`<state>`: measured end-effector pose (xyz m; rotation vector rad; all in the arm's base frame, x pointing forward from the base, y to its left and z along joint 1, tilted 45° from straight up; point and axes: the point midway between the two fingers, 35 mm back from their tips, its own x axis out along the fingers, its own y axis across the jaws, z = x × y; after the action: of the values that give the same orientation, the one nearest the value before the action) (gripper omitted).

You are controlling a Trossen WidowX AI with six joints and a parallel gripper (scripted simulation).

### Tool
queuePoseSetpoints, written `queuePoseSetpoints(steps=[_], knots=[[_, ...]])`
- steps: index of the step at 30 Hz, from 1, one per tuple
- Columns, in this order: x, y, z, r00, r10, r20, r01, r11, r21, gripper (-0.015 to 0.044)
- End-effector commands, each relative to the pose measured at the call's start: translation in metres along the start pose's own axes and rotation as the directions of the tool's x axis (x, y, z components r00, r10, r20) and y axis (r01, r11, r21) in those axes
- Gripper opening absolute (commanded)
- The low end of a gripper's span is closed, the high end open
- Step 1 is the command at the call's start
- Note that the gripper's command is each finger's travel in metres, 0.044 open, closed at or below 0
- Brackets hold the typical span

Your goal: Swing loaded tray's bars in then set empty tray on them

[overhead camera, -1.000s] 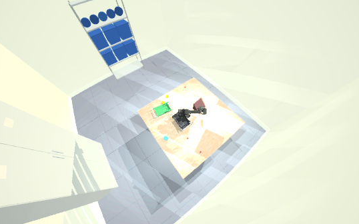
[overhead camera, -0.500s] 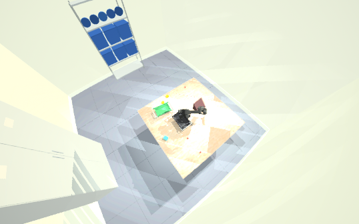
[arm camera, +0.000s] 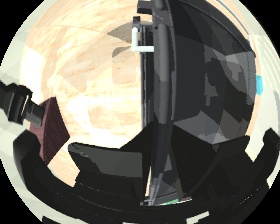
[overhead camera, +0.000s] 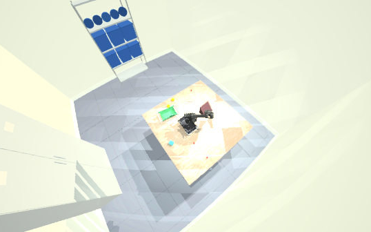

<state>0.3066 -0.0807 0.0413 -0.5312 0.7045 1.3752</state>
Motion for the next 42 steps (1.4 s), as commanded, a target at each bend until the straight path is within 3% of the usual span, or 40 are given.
queuePoseSetpoints(steps=[1, 42], knots=[[0.007, 0.004, 0.004, 1.0, 0.03, 0.005, -0.03, 1.0, -0.002, 0.0], [0.014, 0.007, 0.006, 1.0, 0.03, 0.005, -0.03, 1.0, -0.002, 0.0]])
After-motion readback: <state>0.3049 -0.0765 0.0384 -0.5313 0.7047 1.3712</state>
